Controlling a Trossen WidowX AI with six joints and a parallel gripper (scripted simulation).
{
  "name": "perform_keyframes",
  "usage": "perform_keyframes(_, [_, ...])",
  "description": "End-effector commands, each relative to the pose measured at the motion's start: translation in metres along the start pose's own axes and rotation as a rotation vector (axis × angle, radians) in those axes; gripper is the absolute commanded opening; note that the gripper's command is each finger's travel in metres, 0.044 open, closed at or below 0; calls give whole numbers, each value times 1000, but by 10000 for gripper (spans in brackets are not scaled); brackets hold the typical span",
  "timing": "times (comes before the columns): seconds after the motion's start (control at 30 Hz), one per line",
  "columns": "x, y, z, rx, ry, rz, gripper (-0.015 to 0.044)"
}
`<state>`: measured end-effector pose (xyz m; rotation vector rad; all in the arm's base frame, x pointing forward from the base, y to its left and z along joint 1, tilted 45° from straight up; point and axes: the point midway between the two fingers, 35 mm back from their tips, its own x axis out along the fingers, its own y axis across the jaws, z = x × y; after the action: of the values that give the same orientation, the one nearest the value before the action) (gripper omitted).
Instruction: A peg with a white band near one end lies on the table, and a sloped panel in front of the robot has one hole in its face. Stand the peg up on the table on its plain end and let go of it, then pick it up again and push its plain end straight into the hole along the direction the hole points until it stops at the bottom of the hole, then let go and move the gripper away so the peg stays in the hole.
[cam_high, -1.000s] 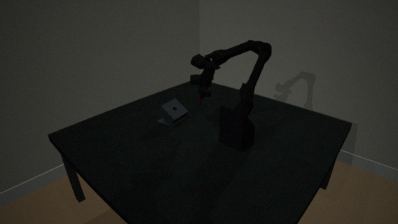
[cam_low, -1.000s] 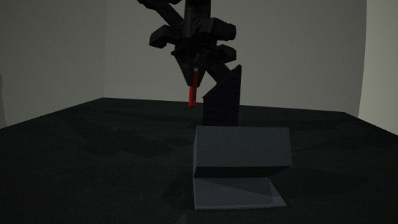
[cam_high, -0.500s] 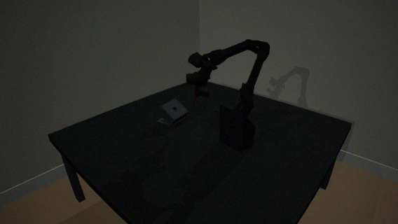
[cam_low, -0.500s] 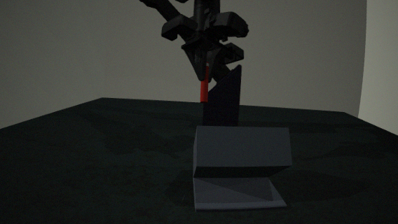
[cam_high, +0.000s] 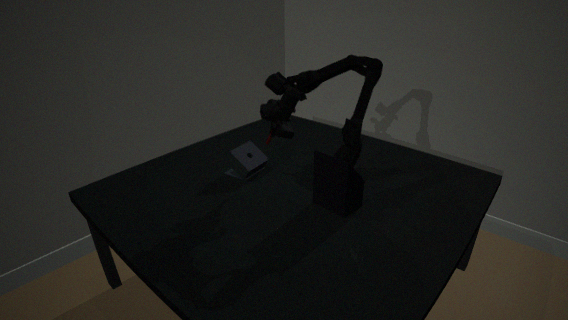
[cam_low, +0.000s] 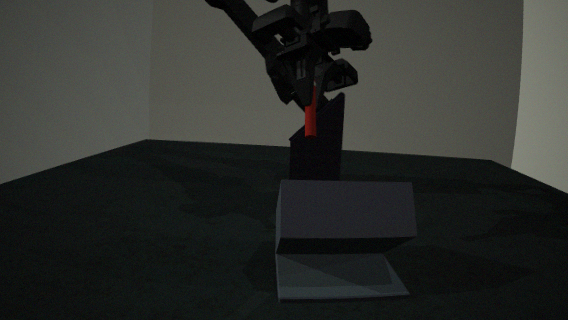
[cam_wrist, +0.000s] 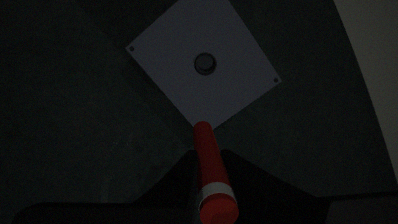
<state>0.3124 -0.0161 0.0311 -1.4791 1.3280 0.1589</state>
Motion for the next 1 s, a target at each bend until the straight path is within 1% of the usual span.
perform_keyframes(0.0, [0, 2, 10, -55, -18, -17, 0])
perform_keyframes(0.3, [0, 1, 20, -106, -42, -41, 0])
perform_keyframes(0.97, [30, -1, 30, -133, -55, -55, 0])
